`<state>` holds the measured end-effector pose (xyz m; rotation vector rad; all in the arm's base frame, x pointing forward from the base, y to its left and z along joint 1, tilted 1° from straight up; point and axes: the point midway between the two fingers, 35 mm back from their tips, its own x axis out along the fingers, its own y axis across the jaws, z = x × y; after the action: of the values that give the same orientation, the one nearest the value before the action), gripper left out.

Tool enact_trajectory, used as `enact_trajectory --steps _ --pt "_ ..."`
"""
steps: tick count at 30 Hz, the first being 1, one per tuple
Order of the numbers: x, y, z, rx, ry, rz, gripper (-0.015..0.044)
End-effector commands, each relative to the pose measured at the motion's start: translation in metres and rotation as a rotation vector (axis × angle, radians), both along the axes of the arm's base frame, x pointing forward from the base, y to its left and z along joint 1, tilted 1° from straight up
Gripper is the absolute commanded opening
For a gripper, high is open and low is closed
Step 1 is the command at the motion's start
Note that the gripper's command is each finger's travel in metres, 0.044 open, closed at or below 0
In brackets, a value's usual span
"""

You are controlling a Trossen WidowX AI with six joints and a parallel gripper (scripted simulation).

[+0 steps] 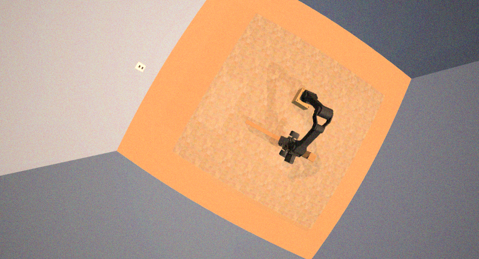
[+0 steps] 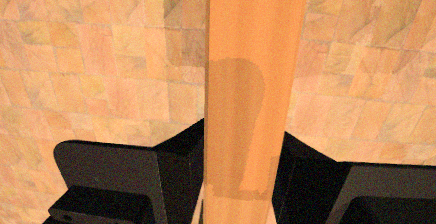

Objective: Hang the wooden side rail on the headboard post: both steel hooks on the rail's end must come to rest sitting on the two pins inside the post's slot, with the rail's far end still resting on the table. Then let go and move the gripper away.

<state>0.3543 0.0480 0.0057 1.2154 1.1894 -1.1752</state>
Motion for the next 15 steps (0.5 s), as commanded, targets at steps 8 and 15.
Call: enact_trajectory --steps 8,15 --pt "0.007 0.0032 0.0048 0.004 -0.02 0.004 0.0" --pt "0.0079 0.004 0.0049 0.004 -0.02 0.004 0.0"
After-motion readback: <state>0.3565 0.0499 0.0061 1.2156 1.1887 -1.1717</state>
